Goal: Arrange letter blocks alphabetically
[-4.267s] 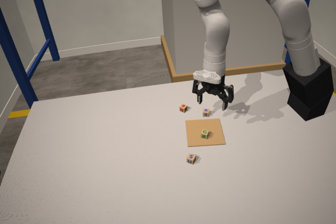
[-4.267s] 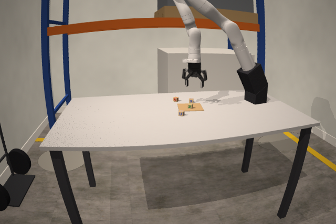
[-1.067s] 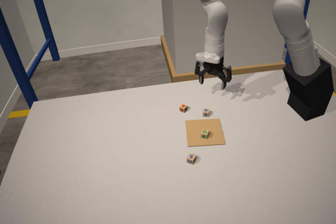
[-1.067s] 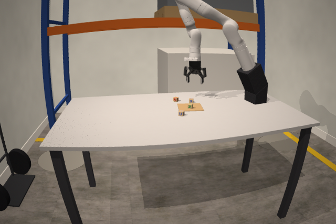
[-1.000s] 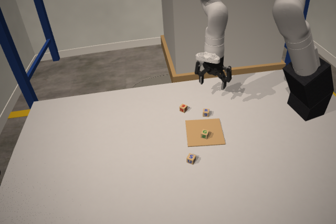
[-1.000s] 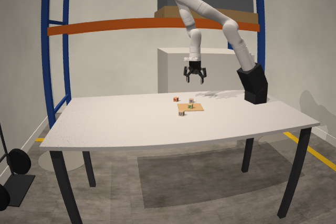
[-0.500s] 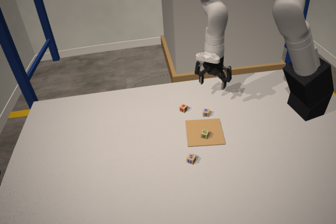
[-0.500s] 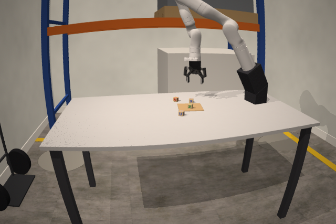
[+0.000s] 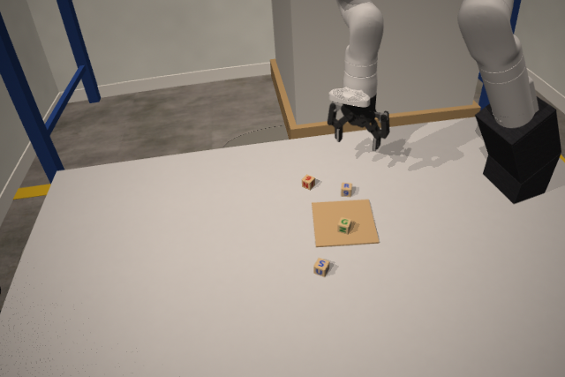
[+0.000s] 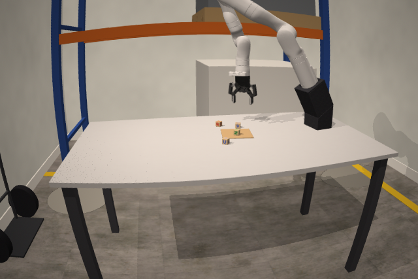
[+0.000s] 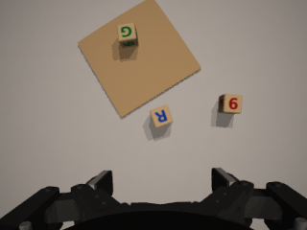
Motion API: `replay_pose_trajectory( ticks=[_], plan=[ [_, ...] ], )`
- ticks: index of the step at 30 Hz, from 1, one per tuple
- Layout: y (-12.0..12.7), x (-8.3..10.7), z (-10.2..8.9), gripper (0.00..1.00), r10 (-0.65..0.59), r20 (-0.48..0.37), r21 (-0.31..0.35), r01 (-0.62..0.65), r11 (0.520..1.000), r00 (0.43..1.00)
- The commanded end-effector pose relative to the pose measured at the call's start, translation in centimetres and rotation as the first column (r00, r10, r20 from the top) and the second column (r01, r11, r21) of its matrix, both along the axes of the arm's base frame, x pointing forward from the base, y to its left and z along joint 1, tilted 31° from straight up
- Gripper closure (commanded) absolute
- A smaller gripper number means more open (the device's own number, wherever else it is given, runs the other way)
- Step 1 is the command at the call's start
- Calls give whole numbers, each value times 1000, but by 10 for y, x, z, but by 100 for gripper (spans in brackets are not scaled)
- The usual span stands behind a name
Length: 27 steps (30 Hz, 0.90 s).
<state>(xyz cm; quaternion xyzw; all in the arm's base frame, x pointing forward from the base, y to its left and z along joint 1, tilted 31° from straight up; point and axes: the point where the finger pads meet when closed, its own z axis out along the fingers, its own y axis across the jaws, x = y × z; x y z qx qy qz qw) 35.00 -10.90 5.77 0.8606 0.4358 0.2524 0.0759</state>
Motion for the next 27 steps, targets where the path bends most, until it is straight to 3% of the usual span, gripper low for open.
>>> replay_pose_trajectory(
  ticks=[1,8,18,27],
  plan=[
    [0,0,0,0,0,1,-1,0,1000,1000],
    [-3,6,2,0,0,1,0,0,1000,1000],
    [-43,69,34,0,0,1,1,0,1000,1000],
    [-49,77,40,0,0,1,0,0,1000,1000]
  ],
)
